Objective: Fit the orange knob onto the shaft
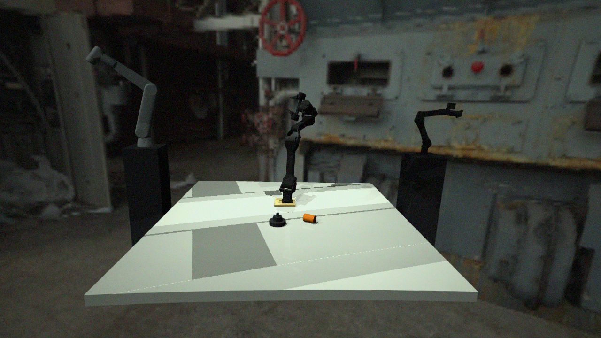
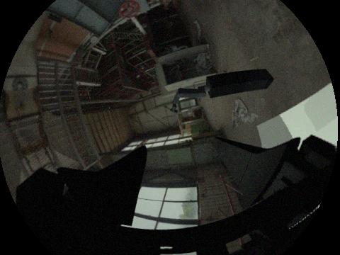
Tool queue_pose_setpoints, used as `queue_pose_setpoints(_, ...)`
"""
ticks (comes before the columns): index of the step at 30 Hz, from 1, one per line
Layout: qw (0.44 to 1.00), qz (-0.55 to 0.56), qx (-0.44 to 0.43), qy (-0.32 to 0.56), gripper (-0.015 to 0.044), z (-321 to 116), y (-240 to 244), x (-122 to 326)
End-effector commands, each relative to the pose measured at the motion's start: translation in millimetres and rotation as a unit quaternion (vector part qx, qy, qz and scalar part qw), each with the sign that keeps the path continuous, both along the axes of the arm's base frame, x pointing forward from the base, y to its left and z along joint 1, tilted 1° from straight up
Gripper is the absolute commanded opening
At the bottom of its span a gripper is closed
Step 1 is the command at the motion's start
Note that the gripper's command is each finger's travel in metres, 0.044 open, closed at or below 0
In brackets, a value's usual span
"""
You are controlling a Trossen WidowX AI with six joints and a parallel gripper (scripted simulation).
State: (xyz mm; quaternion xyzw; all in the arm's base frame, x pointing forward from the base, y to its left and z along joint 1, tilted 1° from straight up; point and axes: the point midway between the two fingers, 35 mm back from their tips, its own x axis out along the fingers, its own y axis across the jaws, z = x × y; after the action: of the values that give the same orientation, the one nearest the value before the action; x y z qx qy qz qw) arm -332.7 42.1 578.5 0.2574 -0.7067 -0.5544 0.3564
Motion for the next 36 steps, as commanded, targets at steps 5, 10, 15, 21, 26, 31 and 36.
queue_pose_setpoints(5,0.988,-0.149,-0.012,0.034,0.0440,-7,87,-13)
queue_pose_setpoints(10,0.953,-0.299,-0.005,0.051,0.0440,-22,175,-5)
queue_pose_setpoints(15,0.899,-0.434,-0.010,0.052,0.0440,-37,252,26)
queue_pose_setpoints(21,0.806,-0.591,0.032,0.010,0.0440,-80,348,79)
queue_pose_setpoints(26,0.717,-0.691,0.073,-0.050,0.0440,-122,409,141)
queue_pose_setpoints(31,0.623,-0.762,0.114,-0.133,0.0440,-169,452,216)
queue_pose_setpoints(36,0.534,-0.799,0.147,-0.233,0.0440,-221,470,299)
